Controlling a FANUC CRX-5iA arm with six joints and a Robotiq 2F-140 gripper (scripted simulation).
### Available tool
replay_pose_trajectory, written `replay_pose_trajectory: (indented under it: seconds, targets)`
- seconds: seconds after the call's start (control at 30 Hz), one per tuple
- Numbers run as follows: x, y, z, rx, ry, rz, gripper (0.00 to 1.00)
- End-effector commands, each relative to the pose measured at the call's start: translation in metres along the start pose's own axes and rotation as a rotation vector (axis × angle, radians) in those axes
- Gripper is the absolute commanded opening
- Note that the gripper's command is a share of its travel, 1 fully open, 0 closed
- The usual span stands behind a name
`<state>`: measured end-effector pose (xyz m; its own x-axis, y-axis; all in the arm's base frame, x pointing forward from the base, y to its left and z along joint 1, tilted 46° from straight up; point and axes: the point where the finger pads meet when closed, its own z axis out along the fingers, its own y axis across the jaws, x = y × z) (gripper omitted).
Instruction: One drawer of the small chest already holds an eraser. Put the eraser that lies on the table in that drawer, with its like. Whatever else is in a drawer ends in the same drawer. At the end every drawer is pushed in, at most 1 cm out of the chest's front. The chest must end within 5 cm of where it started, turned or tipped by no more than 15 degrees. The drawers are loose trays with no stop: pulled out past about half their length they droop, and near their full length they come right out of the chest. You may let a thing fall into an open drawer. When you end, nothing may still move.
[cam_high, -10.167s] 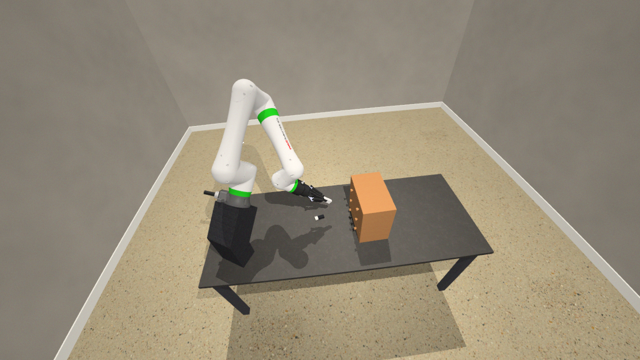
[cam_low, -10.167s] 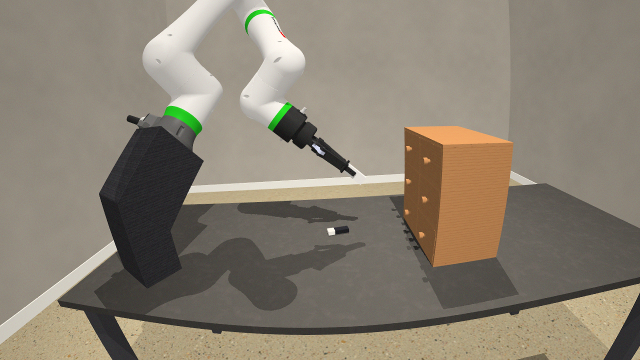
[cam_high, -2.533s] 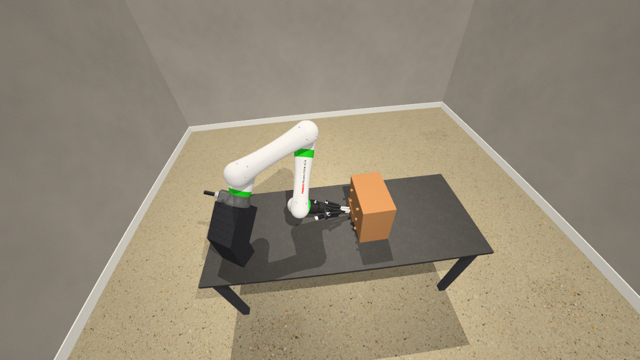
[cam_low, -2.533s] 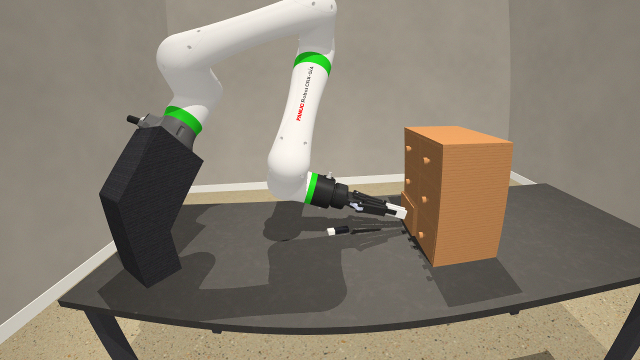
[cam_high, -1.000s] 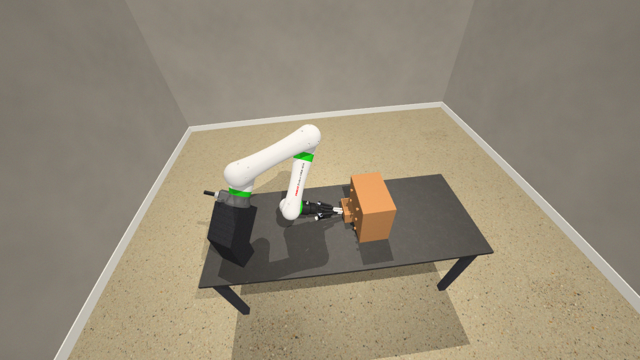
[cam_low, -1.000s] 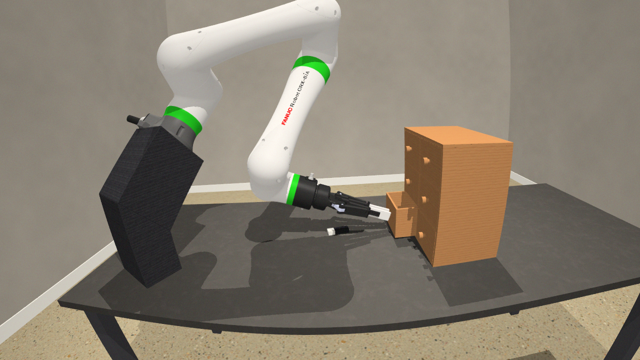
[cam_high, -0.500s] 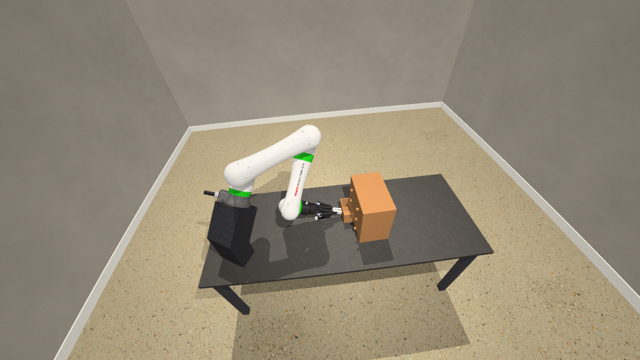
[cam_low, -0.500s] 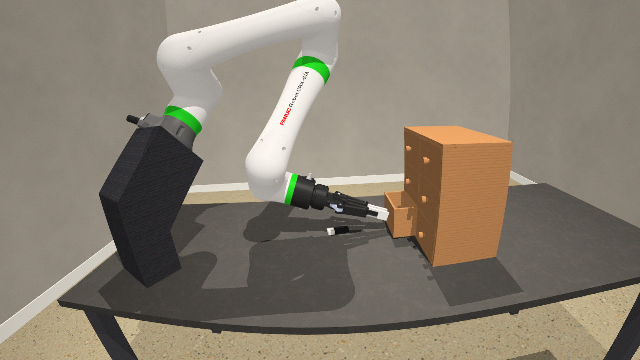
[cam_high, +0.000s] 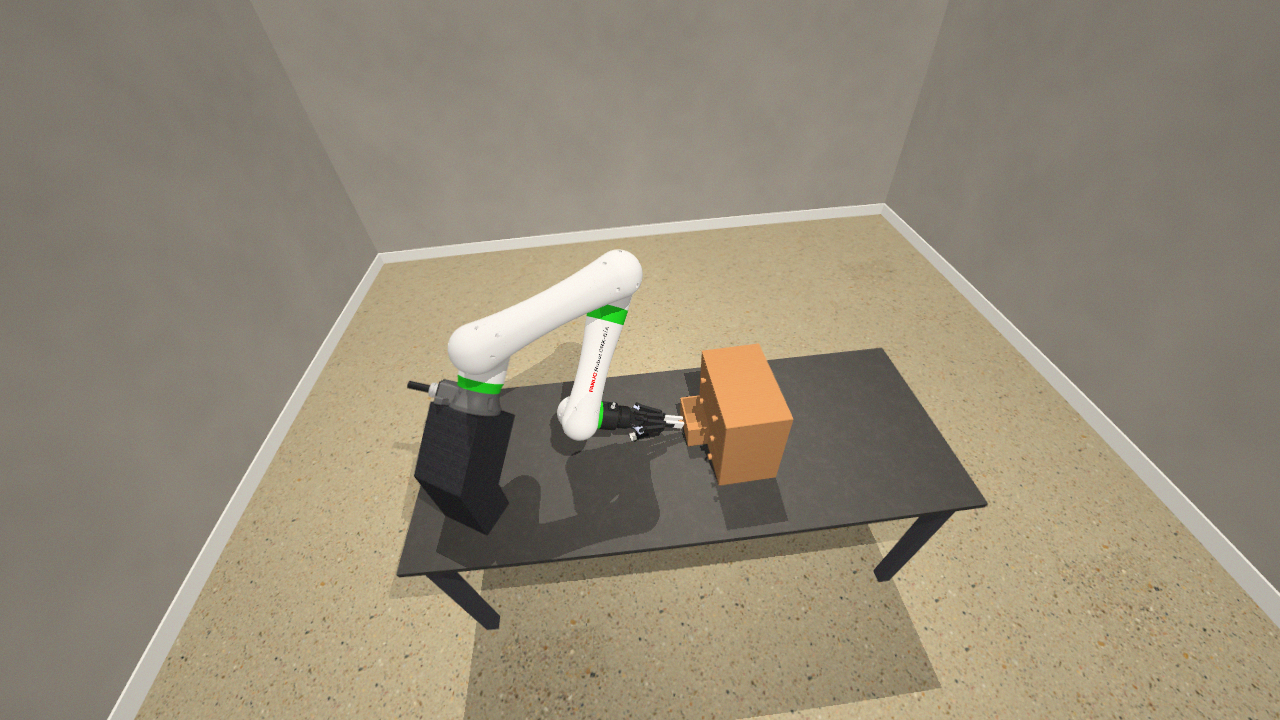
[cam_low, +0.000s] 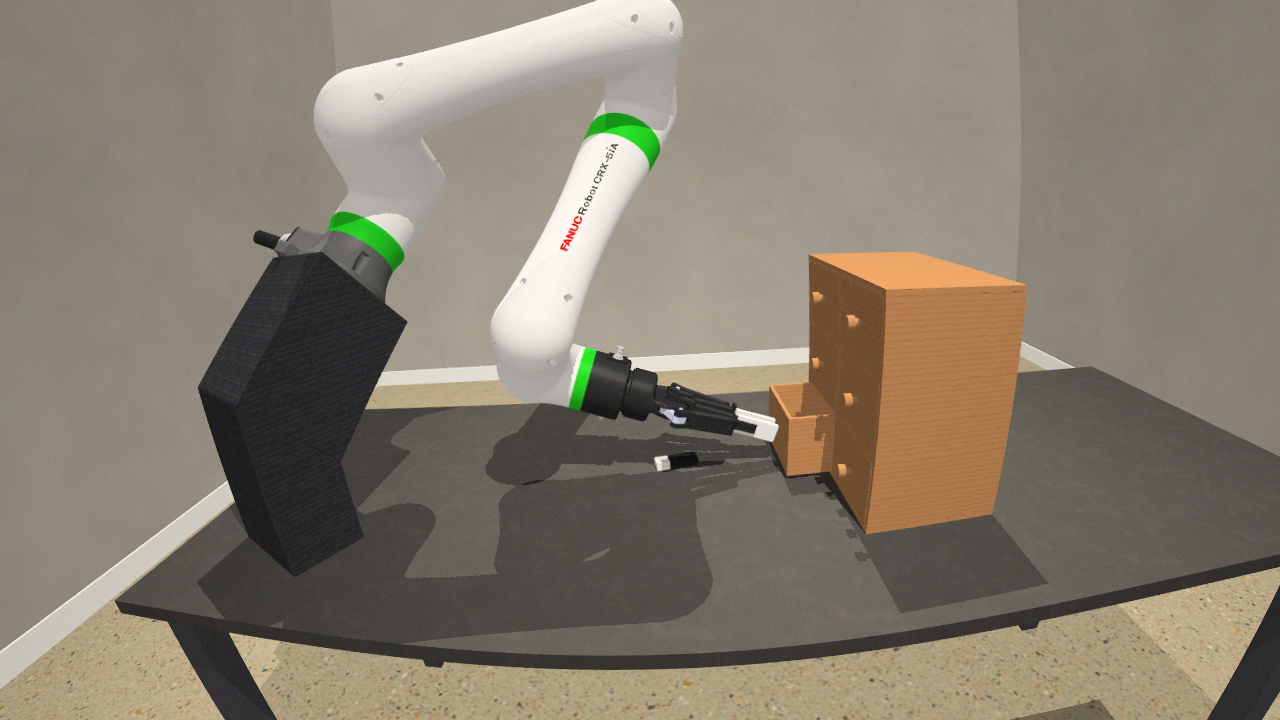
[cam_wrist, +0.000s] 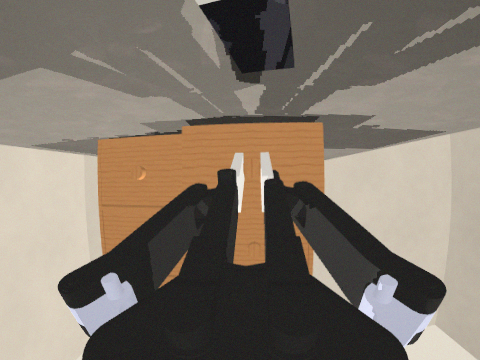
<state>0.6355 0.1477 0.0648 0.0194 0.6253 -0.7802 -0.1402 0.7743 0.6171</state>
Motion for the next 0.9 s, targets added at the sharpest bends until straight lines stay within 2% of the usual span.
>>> replay_pose_trajectory:
  seconds: [0.0,0.17,0.33,0.57,0.73,0.87]
  targets:
    - [0.000,0.000,0.000,0.000,0.000,0.000,0.10]
    - [0.000,0.000,0.000,0.000,0.000,0.000,0.13]
    - [0.000,0.000,0.000,0.000,0.000,0.000,0.20]
    - [0.000,0.000,-0.001,0.000,0.000,0.000,0.20]
    - [0.002,0.000,-0.007,0.000,0.000,0.000,0.20]
    - [0.009,0.000,-0.024,0.000,0.000,0.000,0.20]
